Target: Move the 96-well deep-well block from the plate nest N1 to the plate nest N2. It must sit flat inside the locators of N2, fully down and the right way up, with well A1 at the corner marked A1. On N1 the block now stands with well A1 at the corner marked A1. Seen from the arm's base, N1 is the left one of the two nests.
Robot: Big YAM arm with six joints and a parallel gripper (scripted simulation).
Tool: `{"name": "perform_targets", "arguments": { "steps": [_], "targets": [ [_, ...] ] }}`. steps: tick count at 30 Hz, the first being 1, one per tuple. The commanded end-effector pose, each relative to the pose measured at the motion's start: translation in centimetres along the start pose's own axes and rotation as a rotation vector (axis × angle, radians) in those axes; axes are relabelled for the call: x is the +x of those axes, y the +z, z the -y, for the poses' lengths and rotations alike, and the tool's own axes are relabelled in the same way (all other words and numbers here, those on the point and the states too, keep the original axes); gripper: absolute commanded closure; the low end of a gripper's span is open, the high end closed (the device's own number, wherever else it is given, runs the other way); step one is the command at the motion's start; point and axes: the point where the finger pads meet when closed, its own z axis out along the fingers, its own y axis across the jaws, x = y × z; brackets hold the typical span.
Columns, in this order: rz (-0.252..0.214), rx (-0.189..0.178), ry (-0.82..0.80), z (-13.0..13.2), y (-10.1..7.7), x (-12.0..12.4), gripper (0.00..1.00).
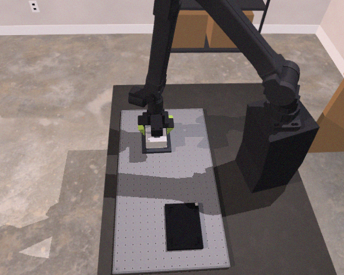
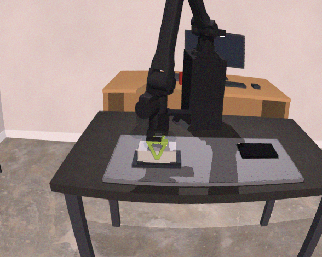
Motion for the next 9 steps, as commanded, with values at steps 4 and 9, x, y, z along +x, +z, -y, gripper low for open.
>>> {"name": "perform_targets", "arguments": {
  "steps": [4, 9],
  "targets": [
    [-0.011, 0.019, 0.003, 0.73, -3.11, 0.95, 0.0],
    [-0.011, 0.019, 0.003, 0.73, -3.11, 0.95, 0.0]
  ]
}}
